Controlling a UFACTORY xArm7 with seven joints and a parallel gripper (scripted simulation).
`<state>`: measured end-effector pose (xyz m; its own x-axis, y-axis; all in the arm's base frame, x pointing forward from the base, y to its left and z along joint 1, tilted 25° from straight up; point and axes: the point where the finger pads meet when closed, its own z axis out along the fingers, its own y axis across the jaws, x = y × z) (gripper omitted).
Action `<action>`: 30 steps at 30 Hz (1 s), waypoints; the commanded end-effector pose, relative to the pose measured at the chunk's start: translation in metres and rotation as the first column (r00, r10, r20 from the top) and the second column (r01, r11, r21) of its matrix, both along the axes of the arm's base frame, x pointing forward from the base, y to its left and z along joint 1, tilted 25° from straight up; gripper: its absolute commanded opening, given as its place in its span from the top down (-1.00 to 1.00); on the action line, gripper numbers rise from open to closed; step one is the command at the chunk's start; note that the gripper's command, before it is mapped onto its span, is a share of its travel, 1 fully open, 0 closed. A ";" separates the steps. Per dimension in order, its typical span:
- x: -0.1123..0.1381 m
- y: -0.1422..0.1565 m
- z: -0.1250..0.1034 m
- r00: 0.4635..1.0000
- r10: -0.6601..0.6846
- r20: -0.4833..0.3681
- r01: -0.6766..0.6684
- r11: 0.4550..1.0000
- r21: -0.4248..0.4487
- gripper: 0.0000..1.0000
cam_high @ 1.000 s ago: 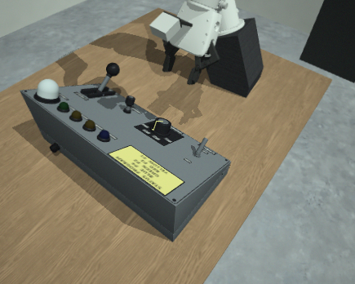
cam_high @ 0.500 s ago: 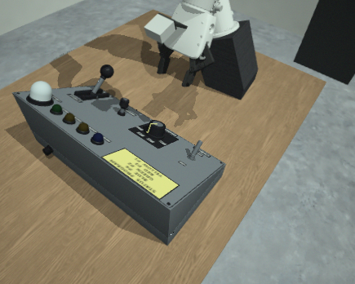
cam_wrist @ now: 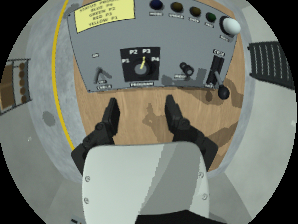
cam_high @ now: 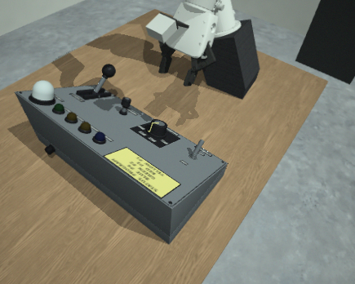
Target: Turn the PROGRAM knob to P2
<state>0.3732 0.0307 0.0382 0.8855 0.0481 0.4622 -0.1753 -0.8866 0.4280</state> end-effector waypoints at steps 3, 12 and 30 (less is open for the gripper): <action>0.002 0.000 -0.001 1.000 0.002 0.002 -0.002 1.000 0.001 -0.52; 0.006 -0.004 -0.008 1.000 0.001 0.002 -0.001 1.000 0.001 -0.52; 0.029 -0.029 -0.050 1.000 0.001 0.002 -0.001 1.000 0.001 -0.52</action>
<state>0.3942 0.0059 -0.0019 0.8883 0.0467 0.4568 -0.1749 -0.8854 0.4307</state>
